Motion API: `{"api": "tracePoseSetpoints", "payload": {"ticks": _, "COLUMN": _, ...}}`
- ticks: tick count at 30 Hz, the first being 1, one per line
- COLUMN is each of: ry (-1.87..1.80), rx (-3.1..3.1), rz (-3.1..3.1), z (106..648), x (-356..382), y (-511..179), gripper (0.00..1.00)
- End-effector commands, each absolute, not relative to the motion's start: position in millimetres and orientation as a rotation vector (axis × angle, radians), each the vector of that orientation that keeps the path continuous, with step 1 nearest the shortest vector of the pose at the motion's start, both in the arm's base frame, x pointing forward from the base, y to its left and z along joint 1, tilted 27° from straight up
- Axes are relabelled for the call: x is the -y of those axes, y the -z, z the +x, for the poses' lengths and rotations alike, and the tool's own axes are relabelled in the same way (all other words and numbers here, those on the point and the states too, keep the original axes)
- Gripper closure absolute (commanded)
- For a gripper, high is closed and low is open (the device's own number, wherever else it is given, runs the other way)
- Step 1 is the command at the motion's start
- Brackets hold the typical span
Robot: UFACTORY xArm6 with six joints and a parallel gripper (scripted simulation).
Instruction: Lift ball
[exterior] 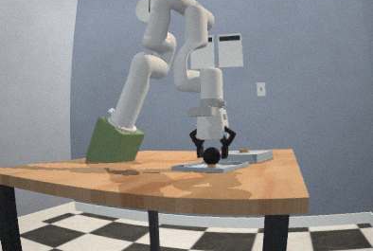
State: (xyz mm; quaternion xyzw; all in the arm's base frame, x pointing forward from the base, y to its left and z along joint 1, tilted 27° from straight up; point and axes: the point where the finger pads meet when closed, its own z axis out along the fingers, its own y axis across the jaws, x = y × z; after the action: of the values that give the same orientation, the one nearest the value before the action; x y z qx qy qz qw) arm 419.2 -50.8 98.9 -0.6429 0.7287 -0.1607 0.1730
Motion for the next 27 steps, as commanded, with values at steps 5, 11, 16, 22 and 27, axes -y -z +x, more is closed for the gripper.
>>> {"api": "tracePoseSetpoints", "payload": {"ticks": 5, "ry": 0.458, "rx": -2.064, "rz": -1.821, "z": 420, "x": 51, "y": -100, "gripper": 1.00}}
{"api": "tracePoseSetpoints", "payload": {"ticks": 11, "ry": 0.458, "rx": -2.064, "rz": -1.821, "z": 420, "x": 51, "y": -100, "gripper": 1.00}}
{"api": "tracePoseSetpoints", "payload": {"ticks": 16, "ry": 0.457, "rx": -2.063, "rz": -1.821, "z": 420, "x": 51, "y": -100, "gripper": 1.00}}
{"api": "tracePoseSetpoints", "payload": {"ticks": 22, "ry": 0.452, "rx": -2.057, "rz": -1.819, "z": 409, "x": 51, "y": -123, "gripper": 1.00}}
{"api": "tracePoseSetpoints", "payload": {"ticks": 27, "ry": 0.454, "rx": -2.058, "rz": -1.820, "z": 392, "x": 52, "y": -155, "gripper": 1.00}}
